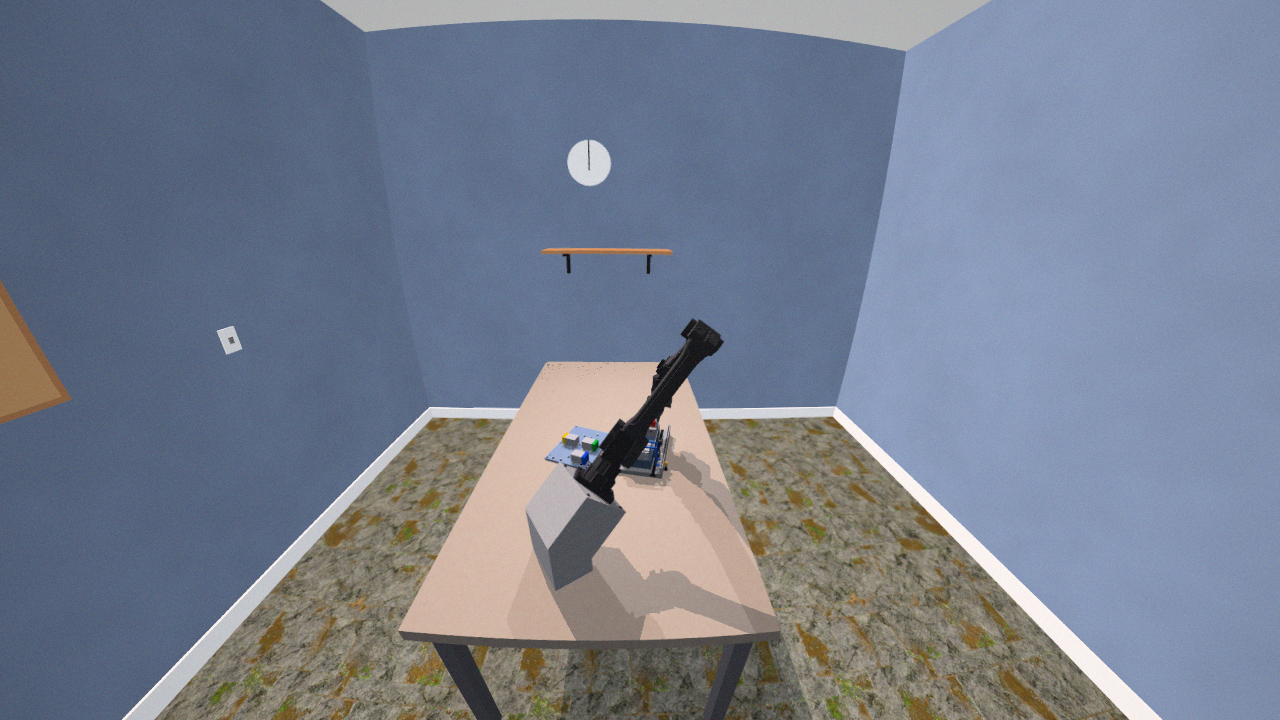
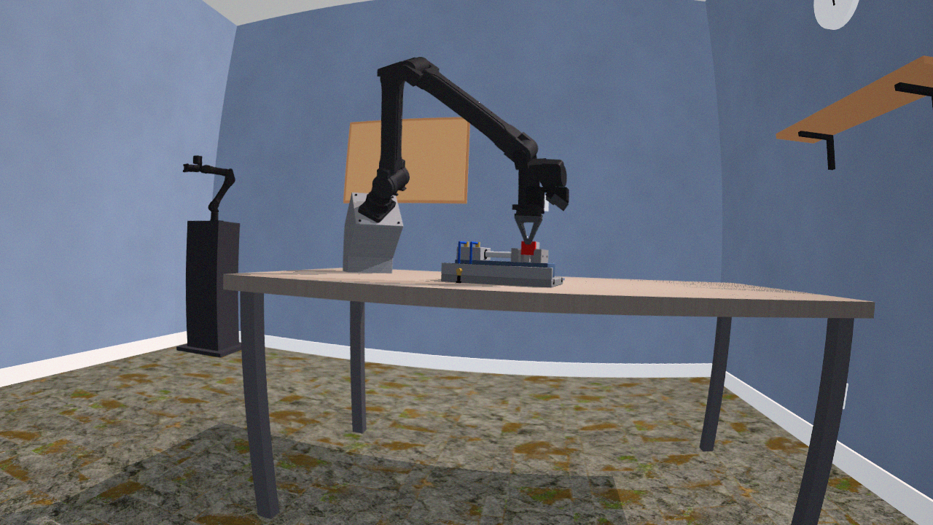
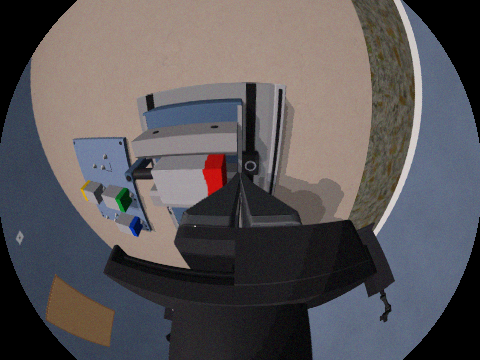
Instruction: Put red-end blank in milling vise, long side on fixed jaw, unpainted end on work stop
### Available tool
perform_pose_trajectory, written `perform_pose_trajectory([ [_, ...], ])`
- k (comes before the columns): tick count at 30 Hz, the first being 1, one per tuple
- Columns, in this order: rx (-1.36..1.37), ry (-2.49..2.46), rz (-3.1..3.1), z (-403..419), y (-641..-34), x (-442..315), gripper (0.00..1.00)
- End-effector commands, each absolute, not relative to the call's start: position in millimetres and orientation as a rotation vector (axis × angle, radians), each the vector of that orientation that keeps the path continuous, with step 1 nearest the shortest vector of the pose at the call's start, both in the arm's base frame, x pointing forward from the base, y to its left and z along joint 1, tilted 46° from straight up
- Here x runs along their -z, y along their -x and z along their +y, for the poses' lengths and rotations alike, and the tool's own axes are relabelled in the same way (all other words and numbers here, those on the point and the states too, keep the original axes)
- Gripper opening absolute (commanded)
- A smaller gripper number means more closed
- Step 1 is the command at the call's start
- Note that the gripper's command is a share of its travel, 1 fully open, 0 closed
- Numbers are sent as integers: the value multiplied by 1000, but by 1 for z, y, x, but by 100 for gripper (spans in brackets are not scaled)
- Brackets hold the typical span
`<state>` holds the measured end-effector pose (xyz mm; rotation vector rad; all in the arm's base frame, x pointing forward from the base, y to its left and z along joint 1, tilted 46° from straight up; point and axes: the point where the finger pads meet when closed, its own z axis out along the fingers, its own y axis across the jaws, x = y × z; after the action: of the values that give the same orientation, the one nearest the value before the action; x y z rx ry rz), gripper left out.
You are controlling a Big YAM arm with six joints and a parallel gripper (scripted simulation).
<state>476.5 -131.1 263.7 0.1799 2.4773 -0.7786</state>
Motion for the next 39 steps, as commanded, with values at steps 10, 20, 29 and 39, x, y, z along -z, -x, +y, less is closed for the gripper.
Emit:
perform_pose_trajectory([
  [10,783,-166,2487,-133,-476,-256,0],
  [20,779,-163,2484,-129,-478,-255,0],
  [29,771,-160,2482,-121,-479,-254,0],
  [39,771,-167,2480,-120,-480,-254,0],
])
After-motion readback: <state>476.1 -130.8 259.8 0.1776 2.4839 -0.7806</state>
